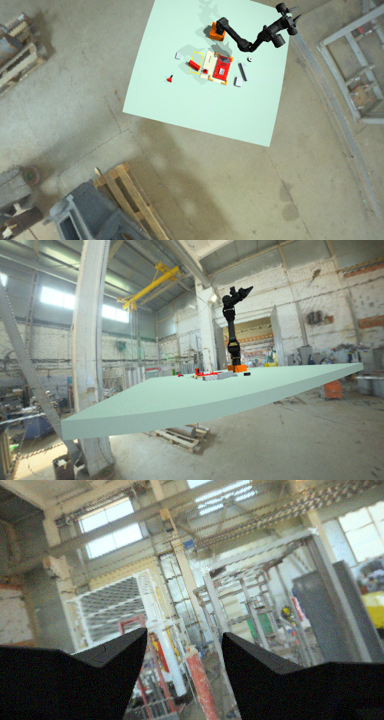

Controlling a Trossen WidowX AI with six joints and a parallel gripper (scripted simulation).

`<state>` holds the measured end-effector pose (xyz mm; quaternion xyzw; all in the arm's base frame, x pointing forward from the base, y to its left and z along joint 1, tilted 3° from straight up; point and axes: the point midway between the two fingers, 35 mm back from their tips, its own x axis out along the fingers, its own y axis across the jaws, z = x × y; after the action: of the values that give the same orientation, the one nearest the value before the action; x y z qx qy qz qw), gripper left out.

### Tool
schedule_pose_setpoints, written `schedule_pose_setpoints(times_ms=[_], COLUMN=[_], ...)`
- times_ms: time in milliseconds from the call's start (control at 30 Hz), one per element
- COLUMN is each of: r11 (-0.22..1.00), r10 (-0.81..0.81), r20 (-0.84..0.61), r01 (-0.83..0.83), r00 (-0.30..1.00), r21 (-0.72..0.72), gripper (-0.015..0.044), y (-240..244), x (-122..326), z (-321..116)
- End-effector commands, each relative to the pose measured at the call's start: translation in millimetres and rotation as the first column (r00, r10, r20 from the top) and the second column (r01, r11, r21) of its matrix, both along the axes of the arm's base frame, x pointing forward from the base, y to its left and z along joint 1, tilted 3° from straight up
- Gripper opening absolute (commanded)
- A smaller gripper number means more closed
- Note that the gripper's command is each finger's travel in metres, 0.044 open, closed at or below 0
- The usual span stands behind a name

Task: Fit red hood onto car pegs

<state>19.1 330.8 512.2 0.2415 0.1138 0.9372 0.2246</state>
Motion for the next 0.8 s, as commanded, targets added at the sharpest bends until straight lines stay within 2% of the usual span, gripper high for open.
schedule_pose_setpoints(times_ms=[0, 233, 267, 767], r11=[1.0, 0.988, 0.986, 0.875], r10=[-0.001, 0.053, 0.074, 0.443], r20=[-0.001, -0.026, -0.03, -0.064], r01=[0.001, -0.049, -0.068, -0.415], r00=[1.0, 0.998, 0.997, 0.894], r21=[0.005, 0.144, 0.15, 0.251], gripper=[0.0193, 0.0009, 0.0, 0.0], y=[-1, -44, -50, -166], x=[0, -25, -30, -102], z=[1, 26, 30, 76])
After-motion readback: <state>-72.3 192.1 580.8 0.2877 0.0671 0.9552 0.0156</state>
